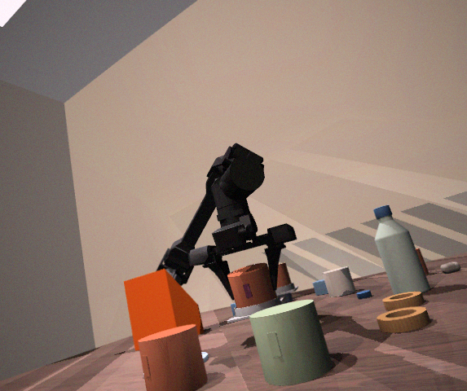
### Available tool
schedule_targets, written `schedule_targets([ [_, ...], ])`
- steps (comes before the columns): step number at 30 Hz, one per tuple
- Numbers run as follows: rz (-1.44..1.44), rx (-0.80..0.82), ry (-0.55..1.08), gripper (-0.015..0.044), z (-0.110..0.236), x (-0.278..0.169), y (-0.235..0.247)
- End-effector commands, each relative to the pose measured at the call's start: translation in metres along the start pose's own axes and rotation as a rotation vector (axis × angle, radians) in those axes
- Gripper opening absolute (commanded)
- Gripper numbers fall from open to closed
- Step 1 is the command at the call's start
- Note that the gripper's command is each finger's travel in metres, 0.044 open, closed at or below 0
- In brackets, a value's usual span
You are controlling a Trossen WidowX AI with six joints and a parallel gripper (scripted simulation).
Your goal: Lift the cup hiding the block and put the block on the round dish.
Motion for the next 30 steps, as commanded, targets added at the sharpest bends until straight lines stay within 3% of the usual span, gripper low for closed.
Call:
schedule_targets([
  [1, 0.011, 0.008, -0.024, 0.0, 0.012, 0.004, 0.002],
  [30, 0.01, 0.006, -0.025, 0.0, 0.049, 0.004, 0.002],
])
Point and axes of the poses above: the point midway between the two fingers, 35 mm back from their tips, its own z axis back along the fingers, its own y axis across the jaws, x = y × z, the point moved 3 cm from there along z, back along the fingers, and after that the axes turned 7 degrees about z, right-handed, at the moved point
